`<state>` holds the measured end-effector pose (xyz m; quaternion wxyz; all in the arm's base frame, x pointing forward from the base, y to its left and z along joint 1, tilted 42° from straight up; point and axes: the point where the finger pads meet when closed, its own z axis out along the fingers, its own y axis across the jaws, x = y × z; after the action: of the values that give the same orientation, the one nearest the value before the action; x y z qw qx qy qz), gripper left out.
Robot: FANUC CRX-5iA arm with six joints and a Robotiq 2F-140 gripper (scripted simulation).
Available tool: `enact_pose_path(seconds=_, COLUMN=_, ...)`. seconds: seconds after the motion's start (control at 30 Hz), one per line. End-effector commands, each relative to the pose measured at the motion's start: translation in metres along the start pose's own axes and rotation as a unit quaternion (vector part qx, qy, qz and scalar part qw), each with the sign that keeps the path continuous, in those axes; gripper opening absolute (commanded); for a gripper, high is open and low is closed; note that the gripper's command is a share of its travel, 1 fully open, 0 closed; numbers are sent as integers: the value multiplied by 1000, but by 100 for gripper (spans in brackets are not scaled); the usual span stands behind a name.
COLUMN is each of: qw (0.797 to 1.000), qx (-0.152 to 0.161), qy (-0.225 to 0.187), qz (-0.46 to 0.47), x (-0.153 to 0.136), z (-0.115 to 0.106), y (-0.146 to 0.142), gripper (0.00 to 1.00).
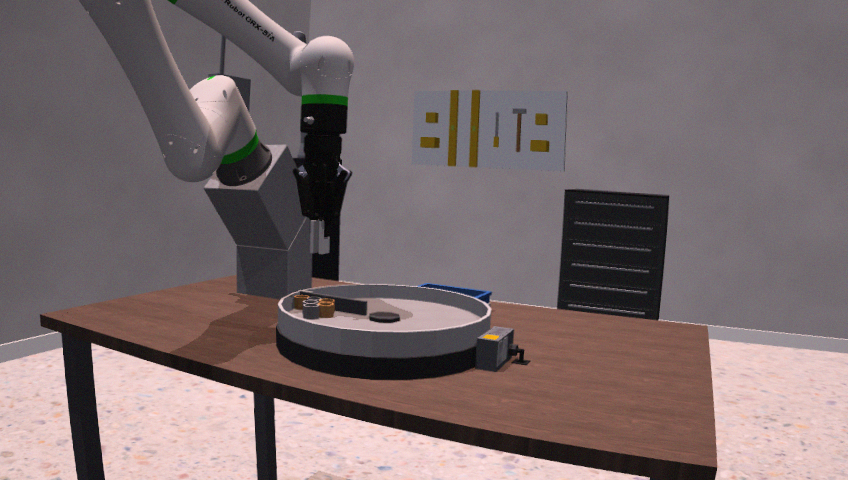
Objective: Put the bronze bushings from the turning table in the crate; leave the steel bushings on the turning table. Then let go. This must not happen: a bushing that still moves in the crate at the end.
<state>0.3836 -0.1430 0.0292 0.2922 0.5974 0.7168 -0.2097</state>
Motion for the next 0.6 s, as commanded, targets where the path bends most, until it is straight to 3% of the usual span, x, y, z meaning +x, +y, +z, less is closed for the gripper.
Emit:
enact_pose_path(seconds=0.0, qw=1000, qx=0, qy=0, qz=0, x=0, z=0, y=0, gripper=9)
enact_pose_path(seconds=0.33, qw=1000, qx=0, qy=5, qz=0, x=0, z=1, y=1, gripper=6)
enact_pose_path(seconds=0.57, qw=999, qx=-7, qy=52, qz=2, x=-4, z=9, y=8, gripper=6)
